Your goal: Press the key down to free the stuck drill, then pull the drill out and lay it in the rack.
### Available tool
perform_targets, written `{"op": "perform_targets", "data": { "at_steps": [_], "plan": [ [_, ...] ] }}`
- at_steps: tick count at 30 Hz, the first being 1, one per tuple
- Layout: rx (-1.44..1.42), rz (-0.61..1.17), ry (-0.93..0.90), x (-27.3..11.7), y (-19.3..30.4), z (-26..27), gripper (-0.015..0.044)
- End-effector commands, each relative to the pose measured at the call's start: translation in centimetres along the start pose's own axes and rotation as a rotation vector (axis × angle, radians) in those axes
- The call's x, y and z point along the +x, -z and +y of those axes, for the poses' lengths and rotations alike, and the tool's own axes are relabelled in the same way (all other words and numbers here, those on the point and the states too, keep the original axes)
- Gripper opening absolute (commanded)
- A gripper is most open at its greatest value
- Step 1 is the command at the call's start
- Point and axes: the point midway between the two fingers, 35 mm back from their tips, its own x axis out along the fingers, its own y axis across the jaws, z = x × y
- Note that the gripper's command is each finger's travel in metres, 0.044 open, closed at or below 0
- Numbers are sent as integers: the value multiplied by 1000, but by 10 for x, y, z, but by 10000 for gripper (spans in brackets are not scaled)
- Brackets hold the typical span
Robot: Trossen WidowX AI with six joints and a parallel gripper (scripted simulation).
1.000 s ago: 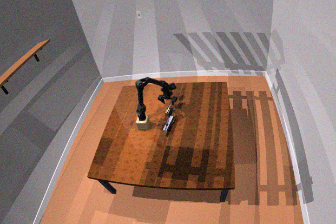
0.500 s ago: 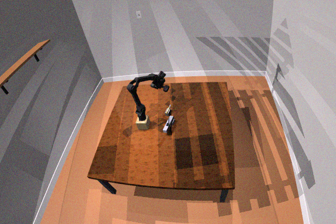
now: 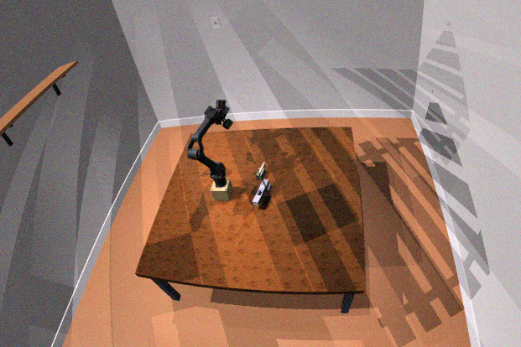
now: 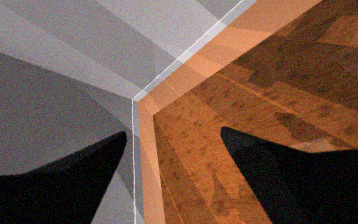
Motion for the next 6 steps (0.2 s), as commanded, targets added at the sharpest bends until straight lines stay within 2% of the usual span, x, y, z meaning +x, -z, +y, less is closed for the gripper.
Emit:
{"op": "perform_targets", "data": {
  "at_steps": [1, 6],
  "plan": [
    [50, 24, -173, -26, 22, 52, 440],
    [109, 114, -404, -74, 61, 111, 440]
  ]
}}
